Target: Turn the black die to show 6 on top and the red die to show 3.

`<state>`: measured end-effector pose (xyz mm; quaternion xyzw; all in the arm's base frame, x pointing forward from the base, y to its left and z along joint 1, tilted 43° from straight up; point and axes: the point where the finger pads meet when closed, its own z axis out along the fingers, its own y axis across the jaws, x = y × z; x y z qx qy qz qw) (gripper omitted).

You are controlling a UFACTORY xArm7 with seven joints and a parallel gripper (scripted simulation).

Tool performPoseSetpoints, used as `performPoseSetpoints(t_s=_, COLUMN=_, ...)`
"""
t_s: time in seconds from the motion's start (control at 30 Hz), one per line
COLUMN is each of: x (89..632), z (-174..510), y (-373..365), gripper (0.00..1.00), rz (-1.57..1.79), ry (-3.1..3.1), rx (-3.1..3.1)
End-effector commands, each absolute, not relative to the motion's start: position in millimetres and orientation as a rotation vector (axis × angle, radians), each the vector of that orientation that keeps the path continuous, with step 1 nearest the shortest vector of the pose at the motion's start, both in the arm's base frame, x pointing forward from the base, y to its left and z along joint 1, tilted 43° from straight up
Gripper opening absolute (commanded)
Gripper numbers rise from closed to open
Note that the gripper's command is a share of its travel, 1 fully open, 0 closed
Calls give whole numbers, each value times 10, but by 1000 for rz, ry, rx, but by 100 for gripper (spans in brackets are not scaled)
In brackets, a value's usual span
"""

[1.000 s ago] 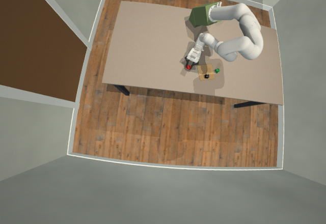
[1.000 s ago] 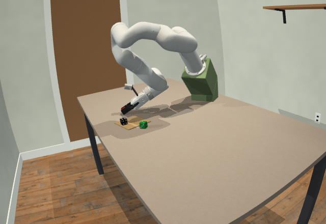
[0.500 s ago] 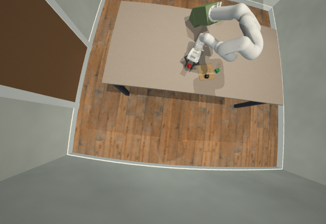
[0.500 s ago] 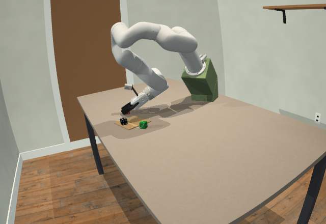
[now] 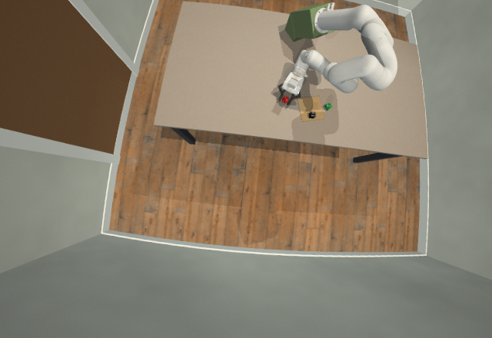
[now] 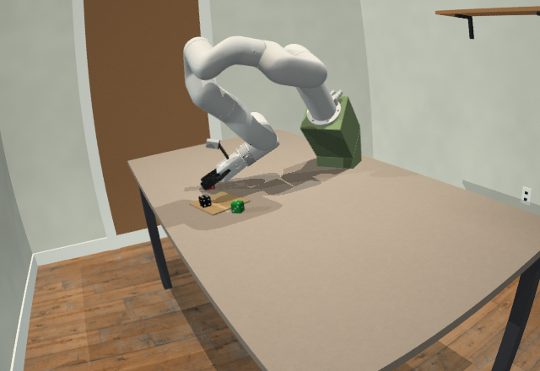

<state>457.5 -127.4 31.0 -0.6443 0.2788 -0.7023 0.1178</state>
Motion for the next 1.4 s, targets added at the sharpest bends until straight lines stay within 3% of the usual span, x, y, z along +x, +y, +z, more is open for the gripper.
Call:
performPoseSetpoints(t_s=0.0, x=4570, z=313, y=-1285, gripper=47, rz=-2057, ry=817, rx=-1886)
performPoseSetpoints(t_s=1.03, x=4537, z=313, y=-1277, gripper=47, rz=-2057, ry=817, rx=-1886)
performPoseSetpoints(t_s=1.37, x=4211, z=308, y=-1196, gripper=47, rz=-2057, ry=817, rx=-1886)
